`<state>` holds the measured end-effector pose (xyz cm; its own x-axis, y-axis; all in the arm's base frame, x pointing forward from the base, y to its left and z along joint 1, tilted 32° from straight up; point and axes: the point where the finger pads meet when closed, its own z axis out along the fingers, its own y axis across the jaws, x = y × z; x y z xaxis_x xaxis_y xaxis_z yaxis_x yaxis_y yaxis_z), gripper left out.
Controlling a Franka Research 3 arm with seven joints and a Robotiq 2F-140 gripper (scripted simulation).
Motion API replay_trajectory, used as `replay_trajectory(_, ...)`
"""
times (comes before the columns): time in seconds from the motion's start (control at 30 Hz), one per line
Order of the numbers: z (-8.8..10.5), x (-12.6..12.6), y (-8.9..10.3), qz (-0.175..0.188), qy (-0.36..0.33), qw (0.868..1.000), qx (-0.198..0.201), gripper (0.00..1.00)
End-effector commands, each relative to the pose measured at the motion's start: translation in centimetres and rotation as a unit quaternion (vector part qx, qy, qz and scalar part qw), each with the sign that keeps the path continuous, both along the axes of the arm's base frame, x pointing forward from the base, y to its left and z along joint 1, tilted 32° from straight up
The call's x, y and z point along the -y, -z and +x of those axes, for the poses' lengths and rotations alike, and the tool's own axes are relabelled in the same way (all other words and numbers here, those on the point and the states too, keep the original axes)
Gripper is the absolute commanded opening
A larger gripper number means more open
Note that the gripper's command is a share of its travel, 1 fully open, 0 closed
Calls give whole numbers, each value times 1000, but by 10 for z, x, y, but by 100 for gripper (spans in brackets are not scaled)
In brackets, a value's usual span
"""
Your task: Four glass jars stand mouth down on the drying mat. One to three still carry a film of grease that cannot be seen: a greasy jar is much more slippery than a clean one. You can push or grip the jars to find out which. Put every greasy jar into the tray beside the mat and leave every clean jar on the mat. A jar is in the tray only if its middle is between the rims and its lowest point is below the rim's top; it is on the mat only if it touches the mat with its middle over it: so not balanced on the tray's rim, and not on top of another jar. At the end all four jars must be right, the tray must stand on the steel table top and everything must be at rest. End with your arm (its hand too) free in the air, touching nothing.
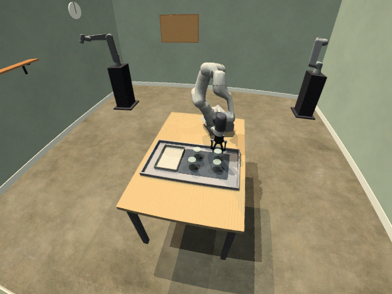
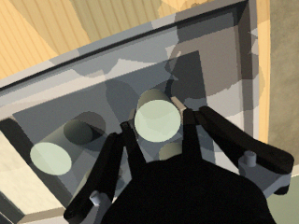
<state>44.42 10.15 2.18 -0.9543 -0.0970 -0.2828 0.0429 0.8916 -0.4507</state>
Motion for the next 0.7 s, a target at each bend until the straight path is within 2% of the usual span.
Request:
replay_trajectory(0.0, 0, -1, 0, -1, -5, 1000, -1, 35)
replay_trajectory(0.27, 0, -1, 0, -1, -5, 1000, -1, 35)
replay_trajectory(0.3, 0, -1, 0, -1, -5, 1000, -1, 0)
replay_trajectory(0.67, 0, -1, 0, -1, -5, 1000, -1, 0)
